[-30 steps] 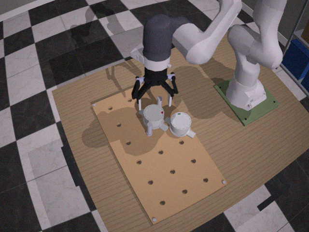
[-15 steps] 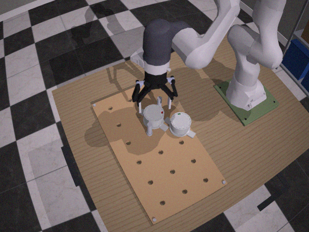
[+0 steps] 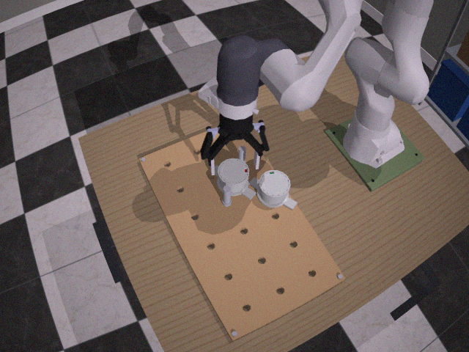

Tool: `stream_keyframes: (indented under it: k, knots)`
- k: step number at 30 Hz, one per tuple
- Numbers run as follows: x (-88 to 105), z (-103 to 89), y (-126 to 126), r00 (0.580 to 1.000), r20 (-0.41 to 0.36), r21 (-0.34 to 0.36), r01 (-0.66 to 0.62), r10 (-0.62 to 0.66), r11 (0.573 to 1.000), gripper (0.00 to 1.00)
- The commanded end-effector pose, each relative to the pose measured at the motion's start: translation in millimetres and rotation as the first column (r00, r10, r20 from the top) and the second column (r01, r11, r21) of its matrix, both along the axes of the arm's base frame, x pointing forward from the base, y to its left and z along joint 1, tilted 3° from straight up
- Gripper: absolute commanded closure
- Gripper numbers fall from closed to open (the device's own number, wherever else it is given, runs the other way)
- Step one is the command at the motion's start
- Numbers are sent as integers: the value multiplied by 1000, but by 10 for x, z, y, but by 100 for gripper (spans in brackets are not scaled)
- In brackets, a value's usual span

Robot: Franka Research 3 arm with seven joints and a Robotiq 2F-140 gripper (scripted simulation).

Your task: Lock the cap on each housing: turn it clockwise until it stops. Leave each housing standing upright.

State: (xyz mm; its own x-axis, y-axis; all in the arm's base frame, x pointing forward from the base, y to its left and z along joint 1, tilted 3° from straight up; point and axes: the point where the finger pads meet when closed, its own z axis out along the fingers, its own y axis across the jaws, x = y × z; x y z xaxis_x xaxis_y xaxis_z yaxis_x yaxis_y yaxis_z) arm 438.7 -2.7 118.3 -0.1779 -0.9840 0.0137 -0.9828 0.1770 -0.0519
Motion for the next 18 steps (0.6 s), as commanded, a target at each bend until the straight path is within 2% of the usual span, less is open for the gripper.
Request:
stream_keyframes:
  k: [1, 18]
  knots:
    - [24, -36, 10, 1000, 7, 4, -5, 5, 1000, 22]
    - [31, -147, 7, 1000, 7, 4, -5, 5, 1000, 22]
